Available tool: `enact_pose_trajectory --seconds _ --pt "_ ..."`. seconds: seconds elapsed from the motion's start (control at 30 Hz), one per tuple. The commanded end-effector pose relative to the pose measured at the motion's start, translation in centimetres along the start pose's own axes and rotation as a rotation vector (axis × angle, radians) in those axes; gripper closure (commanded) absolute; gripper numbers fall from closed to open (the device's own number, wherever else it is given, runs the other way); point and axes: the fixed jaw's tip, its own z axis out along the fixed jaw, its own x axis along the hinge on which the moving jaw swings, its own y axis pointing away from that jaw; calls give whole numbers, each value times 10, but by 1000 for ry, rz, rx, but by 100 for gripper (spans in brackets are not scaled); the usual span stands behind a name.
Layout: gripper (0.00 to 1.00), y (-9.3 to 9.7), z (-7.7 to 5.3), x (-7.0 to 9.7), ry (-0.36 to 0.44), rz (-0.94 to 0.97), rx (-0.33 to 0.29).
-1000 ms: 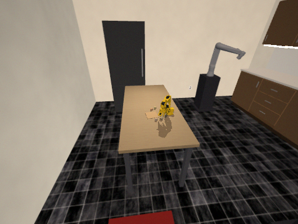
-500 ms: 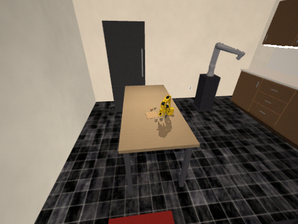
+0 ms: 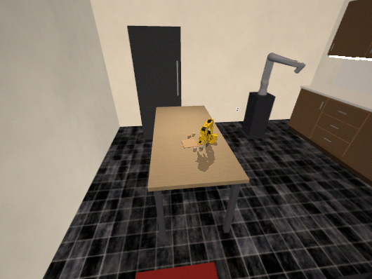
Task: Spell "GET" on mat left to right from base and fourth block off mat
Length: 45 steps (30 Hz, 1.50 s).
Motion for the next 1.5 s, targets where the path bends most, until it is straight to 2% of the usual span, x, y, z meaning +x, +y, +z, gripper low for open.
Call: enact_pose_trajectory --seconds 0.0,0.37,0.87,1.47 --pt "68 1 -7 -7 -57 0 -5" --pt "68 1 1 -8 -57 0 -5" --pt "68 2 24 -9 -57 0 -5" --pt "68 1 32 -9 -57 0 -5"
